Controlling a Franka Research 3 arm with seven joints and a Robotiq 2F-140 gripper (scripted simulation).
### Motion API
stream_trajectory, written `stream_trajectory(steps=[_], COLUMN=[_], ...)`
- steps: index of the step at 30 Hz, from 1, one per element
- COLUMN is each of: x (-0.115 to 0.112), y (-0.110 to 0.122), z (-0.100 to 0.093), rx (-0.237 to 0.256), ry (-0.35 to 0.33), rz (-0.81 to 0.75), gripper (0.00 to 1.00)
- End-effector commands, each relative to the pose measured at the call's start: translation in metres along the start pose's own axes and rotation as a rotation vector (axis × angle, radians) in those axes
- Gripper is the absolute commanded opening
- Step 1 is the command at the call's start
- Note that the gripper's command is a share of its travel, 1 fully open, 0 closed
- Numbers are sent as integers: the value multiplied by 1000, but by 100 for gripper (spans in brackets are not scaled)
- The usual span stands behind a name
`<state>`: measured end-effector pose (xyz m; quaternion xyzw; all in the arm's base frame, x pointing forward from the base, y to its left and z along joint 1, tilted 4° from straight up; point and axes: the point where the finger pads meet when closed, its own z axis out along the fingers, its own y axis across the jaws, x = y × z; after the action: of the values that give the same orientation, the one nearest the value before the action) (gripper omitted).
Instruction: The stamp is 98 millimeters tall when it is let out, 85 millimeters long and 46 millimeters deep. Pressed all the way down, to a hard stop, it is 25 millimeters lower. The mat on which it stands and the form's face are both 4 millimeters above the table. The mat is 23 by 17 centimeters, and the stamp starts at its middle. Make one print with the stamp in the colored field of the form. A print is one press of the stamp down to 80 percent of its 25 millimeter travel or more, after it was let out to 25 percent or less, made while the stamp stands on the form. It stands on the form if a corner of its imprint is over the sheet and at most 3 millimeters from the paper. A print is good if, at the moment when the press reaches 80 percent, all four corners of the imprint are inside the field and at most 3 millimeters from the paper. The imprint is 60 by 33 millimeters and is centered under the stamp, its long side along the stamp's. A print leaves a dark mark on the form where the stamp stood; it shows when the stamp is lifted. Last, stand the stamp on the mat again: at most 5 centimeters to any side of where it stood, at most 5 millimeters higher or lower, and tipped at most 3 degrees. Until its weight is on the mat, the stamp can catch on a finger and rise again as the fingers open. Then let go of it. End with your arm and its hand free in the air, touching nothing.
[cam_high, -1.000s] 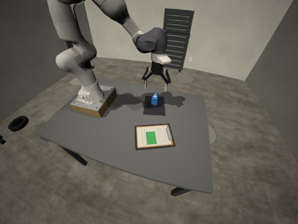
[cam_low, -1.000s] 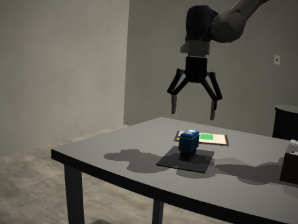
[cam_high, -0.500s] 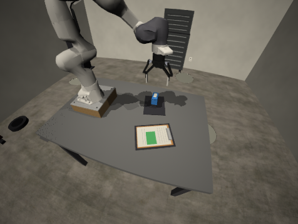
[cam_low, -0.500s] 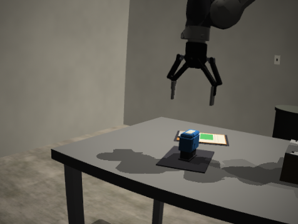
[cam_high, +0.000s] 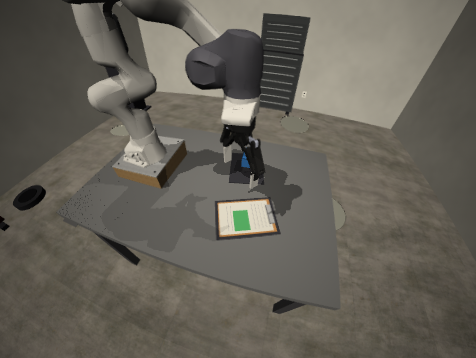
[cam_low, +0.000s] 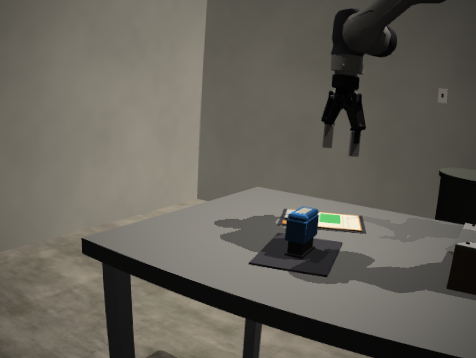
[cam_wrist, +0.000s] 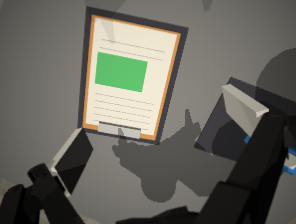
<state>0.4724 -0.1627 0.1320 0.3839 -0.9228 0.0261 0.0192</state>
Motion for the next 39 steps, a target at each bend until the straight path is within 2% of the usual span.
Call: stream_trajectory(steps=[1, 4, 6, 39], x=[26, 27, 27, 27], y=[-29, -29, -28, -28], z=[16, 55, 68, 69], rx=[-4, -3, -4, -4], ry=[19, 20, 18, 18], rz=[201, 201, 200, 200], gripper=[100, 100, 100, 100])
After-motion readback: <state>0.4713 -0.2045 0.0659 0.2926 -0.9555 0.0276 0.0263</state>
